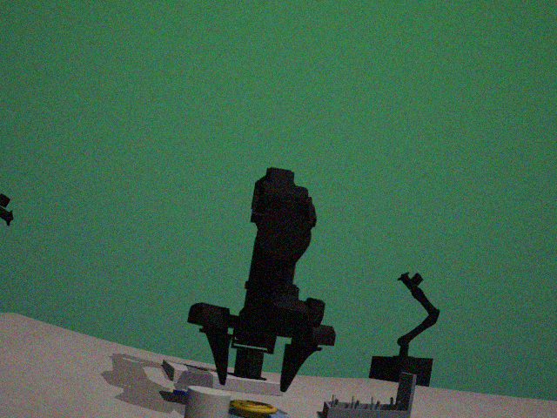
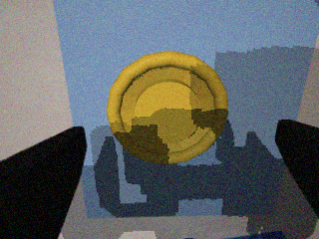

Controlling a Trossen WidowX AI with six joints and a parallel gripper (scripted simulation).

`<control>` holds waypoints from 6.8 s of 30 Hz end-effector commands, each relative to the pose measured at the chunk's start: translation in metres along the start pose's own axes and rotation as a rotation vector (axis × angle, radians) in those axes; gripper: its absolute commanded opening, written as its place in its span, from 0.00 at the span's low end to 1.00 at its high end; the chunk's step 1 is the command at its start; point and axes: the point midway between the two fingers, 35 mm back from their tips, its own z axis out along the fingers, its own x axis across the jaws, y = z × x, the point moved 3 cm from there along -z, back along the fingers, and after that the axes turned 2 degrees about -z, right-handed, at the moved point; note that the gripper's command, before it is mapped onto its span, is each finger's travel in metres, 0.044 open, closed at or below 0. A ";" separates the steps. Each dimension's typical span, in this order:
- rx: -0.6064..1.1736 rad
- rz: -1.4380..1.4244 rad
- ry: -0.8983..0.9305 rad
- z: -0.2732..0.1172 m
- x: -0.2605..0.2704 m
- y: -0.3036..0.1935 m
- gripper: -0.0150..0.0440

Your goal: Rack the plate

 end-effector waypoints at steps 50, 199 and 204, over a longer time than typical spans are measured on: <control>0.008 0.005 0.007 0.010 0.001 0.006 0.32; -1.326 -0.869 0.785 0.009 0.111 -0.052 0.25; -1.325 -0.869 0.785 0.010 0.112 -0.052 0.25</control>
